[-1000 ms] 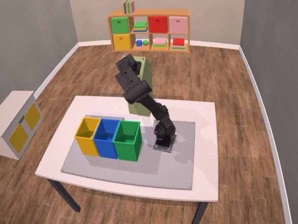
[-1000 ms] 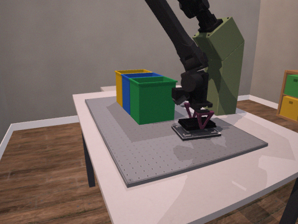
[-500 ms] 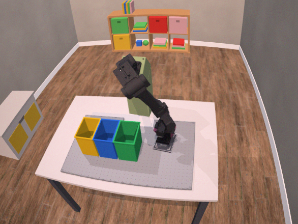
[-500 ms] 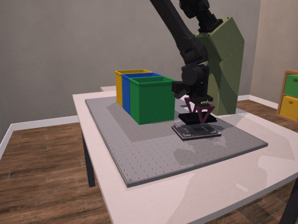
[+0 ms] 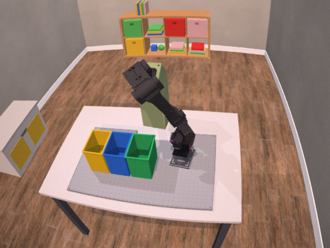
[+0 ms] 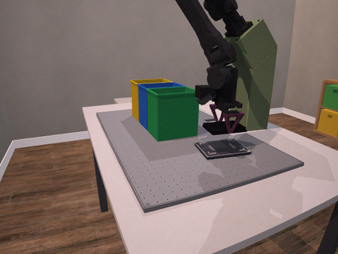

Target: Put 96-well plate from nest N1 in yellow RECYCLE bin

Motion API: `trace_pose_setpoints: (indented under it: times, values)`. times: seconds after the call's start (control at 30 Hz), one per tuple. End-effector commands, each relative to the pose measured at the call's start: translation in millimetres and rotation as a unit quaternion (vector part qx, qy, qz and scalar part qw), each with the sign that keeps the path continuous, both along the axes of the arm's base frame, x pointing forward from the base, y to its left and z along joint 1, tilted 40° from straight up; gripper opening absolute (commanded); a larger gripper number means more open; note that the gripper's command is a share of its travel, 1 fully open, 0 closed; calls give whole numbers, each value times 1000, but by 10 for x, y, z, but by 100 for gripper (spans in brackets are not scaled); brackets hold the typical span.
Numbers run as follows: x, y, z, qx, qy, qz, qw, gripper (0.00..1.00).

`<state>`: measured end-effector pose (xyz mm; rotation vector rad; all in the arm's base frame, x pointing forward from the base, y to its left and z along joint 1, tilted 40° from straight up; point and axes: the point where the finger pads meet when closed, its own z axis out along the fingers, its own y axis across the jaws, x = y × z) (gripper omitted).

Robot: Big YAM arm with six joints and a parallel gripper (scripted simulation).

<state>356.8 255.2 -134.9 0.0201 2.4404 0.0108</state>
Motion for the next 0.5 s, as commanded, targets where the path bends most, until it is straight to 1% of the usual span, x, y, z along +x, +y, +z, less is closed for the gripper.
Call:
trace_pose_setpoints:
  times: [0.0, 0.47]
  values:
    - [-111, 20, 85, 3, 1, 3, 1000, 0]
    - [-253, 20, 262, 4, 0, 3, 1000, 0]
